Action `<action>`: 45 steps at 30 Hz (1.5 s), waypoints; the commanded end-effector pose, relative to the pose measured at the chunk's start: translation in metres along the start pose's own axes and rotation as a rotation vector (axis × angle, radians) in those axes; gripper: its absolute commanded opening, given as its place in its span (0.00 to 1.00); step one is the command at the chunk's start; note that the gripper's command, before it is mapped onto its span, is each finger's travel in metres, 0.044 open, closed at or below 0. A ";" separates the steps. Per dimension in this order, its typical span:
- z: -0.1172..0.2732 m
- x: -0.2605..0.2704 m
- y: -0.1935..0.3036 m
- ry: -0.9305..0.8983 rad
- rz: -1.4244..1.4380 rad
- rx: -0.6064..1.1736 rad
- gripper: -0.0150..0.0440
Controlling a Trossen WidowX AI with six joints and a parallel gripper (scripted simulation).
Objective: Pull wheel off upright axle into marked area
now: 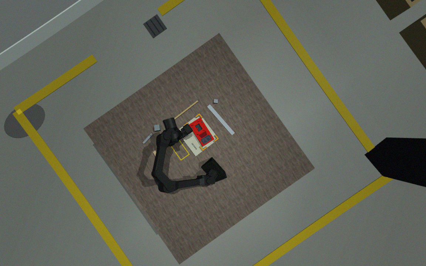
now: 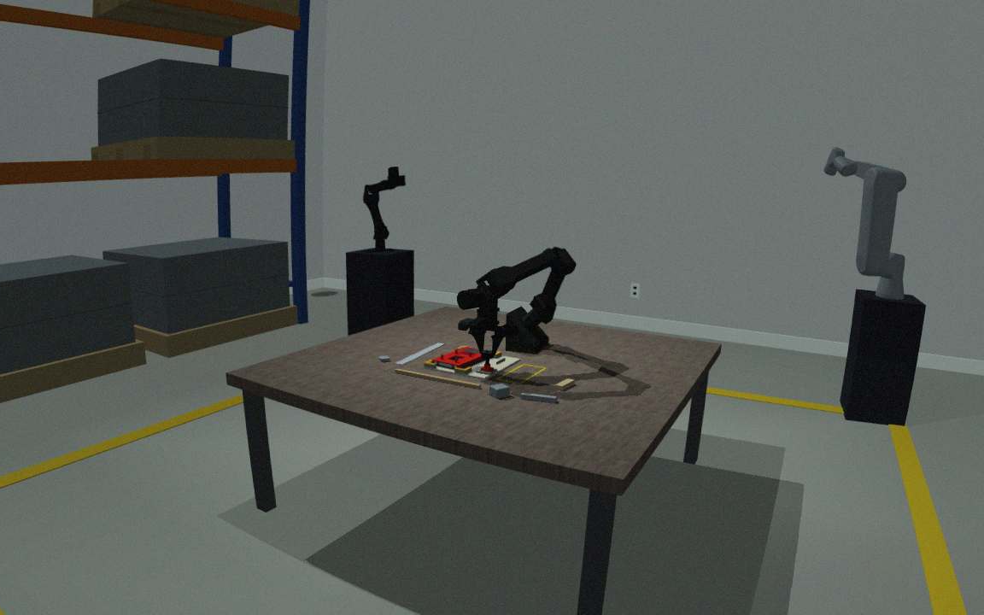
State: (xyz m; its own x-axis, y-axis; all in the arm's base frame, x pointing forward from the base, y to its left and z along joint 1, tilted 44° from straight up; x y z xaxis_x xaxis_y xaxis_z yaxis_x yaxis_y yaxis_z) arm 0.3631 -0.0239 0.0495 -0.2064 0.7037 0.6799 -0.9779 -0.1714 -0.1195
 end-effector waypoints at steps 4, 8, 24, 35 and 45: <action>0.005 -0.001 0.000 0.002 0.000 -0.005 0.25; 0.006 -0.001 0.000 0.002 0.000 -0.005 0.25; 0.011 -0.001 0.001 0.002 -0.001 -0.006 0.25; 0.027 -0.001 0.000 0.002 -0.001 -0.006 0.25; 0.039 0.007 0.001 -0.002 -0.004 -0.004 0.25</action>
State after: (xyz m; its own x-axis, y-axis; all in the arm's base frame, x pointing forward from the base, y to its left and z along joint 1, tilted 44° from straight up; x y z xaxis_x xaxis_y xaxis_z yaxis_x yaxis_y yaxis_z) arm 0.3634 -0.0500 0.0800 -0.2040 0.7037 0.6806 -0.9786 -0.1647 -0.1231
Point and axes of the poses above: the point midway between the two fingers, 35 mm back from their tips, its own z axis back along the fingers, its own x axis across the jaws, y = z × x, the point moved 5 cm from there along z, back along the fingers, and after that the axes turned 15 degrees about z, right-handed, at the moved point
